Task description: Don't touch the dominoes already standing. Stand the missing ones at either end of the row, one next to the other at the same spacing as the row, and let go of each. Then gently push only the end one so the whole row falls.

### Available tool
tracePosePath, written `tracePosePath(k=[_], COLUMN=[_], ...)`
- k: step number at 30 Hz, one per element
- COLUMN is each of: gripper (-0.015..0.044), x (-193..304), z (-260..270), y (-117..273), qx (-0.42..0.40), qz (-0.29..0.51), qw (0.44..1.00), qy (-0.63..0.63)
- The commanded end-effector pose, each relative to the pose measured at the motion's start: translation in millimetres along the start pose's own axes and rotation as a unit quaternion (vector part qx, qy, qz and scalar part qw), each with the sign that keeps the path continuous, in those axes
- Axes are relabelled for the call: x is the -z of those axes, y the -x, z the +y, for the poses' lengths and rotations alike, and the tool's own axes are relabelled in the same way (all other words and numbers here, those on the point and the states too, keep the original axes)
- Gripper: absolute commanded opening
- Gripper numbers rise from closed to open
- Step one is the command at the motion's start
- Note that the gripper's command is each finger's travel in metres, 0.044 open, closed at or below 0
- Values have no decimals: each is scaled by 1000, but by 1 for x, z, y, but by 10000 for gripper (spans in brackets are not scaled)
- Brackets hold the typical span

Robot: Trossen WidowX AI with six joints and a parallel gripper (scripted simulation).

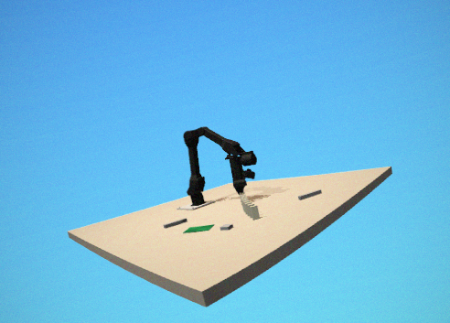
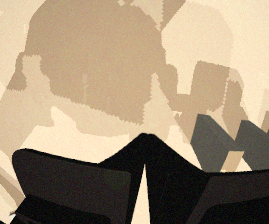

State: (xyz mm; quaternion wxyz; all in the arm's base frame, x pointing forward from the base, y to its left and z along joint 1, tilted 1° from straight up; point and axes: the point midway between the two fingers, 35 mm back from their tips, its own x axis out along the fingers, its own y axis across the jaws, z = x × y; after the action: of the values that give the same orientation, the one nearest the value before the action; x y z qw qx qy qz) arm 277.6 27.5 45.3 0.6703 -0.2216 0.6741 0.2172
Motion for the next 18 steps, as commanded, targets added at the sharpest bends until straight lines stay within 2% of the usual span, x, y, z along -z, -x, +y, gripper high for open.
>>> tracePosePath(k=[1,18], gripper=[0,0], x=[-3,-5], z=[-2,-29], y=[1,2], qx=[3,5], qz=[-9,-9], qw=[1000,1000], qy=[2,2])
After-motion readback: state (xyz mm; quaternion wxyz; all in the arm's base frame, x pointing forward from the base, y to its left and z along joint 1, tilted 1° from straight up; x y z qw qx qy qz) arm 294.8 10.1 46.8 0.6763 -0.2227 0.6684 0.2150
